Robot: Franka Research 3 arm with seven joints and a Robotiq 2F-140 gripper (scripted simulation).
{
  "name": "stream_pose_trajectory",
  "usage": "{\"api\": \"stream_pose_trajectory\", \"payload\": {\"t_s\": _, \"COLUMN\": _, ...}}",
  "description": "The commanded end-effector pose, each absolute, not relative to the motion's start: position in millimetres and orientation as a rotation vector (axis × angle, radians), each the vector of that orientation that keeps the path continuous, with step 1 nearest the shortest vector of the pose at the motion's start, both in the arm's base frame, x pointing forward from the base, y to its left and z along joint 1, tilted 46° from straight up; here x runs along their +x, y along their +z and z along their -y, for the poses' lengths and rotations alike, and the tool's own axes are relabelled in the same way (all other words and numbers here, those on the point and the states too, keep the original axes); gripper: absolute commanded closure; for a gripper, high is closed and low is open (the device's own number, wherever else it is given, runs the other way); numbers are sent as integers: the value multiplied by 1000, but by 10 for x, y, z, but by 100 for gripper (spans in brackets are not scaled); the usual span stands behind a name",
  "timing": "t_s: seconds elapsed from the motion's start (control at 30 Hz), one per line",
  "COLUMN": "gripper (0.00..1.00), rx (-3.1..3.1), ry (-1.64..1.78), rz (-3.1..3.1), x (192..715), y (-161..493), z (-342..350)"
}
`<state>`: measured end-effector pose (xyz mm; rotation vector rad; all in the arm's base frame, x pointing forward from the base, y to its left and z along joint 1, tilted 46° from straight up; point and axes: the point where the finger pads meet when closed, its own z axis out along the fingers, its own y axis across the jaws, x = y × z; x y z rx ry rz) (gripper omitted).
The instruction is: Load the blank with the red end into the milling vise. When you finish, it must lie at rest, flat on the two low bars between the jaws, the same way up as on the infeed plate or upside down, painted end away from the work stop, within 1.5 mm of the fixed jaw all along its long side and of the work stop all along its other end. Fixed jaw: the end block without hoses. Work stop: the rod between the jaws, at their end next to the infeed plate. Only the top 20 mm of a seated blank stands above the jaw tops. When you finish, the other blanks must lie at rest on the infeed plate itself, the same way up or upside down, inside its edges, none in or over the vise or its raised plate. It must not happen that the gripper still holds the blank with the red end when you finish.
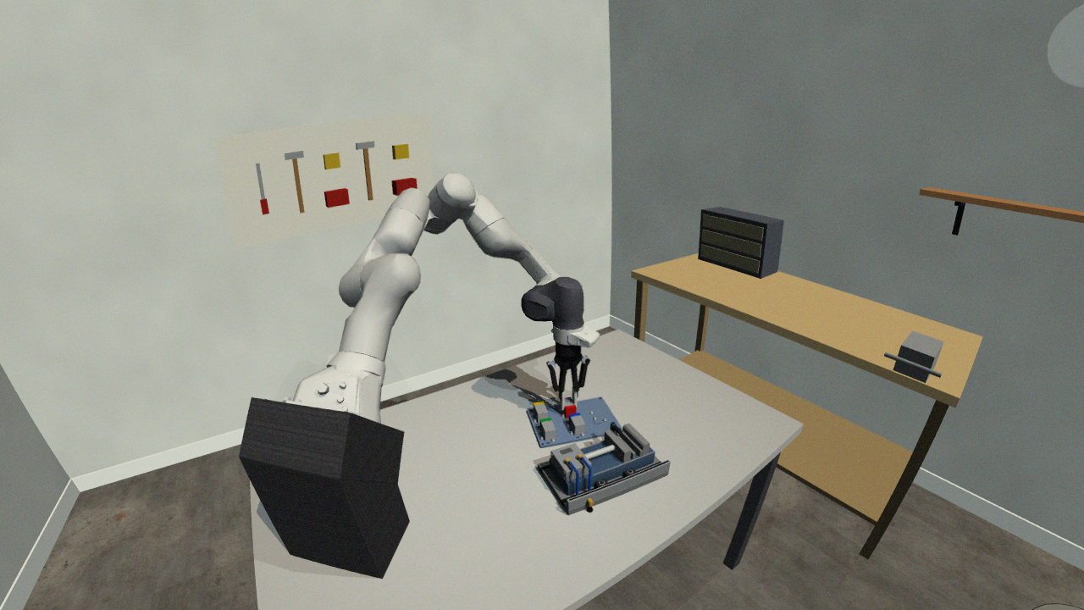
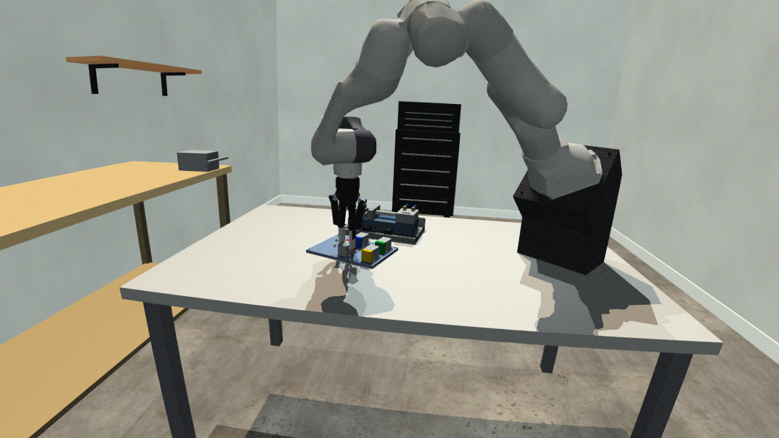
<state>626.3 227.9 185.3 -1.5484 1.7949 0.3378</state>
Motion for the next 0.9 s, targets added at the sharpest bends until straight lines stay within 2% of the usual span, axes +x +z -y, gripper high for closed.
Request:
{"api": "stream_pose_trajectory", "payload": {"t_s": 0.0, "gripper": 100, "rx": -1548, "ry": 338, "rz": -1795, "x": 6264, "y": 1854, "z": -2278}}
{"api": "stream_pose_trajectory", "payload": {"t_s": 0.87, "gripper": 100, "rx": -1554, "ry": 334, "rz": -1789, "x": 6078, "y": 2228, "z": -1955}}
